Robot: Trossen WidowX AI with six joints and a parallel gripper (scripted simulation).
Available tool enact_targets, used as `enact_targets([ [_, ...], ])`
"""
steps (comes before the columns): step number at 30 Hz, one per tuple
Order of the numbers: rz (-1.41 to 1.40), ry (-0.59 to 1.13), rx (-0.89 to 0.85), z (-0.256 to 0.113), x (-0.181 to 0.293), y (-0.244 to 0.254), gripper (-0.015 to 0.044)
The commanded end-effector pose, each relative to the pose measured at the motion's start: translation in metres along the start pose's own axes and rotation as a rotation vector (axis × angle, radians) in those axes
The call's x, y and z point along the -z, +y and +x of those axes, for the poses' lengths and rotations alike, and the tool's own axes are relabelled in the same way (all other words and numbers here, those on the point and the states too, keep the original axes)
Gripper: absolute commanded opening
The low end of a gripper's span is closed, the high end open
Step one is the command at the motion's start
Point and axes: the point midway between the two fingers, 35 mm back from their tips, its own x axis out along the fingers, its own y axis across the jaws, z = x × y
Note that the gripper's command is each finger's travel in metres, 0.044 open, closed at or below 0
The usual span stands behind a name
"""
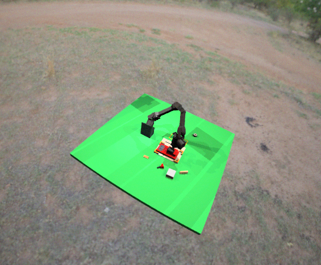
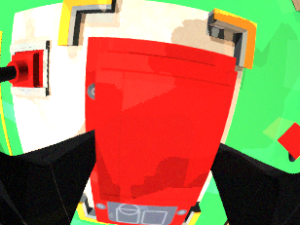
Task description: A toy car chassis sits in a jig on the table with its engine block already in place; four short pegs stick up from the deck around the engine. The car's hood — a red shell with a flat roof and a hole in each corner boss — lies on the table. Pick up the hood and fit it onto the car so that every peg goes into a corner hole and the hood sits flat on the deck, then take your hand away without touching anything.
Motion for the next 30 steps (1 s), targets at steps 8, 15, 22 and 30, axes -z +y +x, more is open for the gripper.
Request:
enact_targets([
  [8, 0.003, -0.002, -0.004, 0.0043, 0.0001, 0.0002, 0.0],
  [15, 0.0, 0.001, 0.0, 0.0036, 0.0002, 0.0001, 0.0079],
  [22, 0.0, 0.001, 0.0, 0.0036, 0.0002, 0.0001, 0.0263],
  [30, 0.0, 0.001, 0.0, 0.0036, 0.0002, 0.0001, 0.044],
])
